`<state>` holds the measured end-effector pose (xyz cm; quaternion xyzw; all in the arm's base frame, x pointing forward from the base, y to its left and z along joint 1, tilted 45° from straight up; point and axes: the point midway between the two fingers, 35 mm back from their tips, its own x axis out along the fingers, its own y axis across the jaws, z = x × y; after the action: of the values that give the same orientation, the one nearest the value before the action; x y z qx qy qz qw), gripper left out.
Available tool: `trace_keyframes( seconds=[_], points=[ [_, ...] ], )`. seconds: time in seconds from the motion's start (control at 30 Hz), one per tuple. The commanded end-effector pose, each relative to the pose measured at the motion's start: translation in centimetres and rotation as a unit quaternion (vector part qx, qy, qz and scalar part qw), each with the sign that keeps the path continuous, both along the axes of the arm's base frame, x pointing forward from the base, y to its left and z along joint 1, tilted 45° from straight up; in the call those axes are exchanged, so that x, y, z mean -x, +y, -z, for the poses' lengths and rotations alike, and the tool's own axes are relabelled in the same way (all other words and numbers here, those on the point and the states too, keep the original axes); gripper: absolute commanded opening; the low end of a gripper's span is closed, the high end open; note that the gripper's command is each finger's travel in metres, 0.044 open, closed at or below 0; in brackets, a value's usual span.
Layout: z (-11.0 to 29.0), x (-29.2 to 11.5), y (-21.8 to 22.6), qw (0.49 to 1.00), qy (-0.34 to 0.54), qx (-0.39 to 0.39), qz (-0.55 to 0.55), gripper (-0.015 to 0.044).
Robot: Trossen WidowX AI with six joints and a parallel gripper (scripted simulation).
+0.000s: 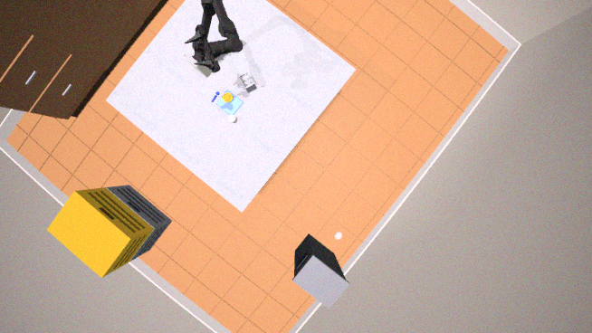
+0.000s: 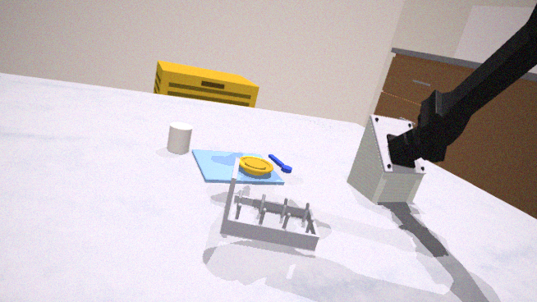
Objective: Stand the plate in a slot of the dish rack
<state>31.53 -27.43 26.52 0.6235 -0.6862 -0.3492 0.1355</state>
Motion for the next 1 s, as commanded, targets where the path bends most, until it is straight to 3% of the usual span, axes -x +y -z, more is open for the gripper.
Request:
trace_keyframes(
  seconds=[0.0,0.97],
  points=[
    [0.1,0.0,0.0,1.0,-0.001,-0.001,0.0,0.04],
    [12.0,-0.4,0.8,0.953,-0.189,-0.224,0.073,0.04]
  ],
)
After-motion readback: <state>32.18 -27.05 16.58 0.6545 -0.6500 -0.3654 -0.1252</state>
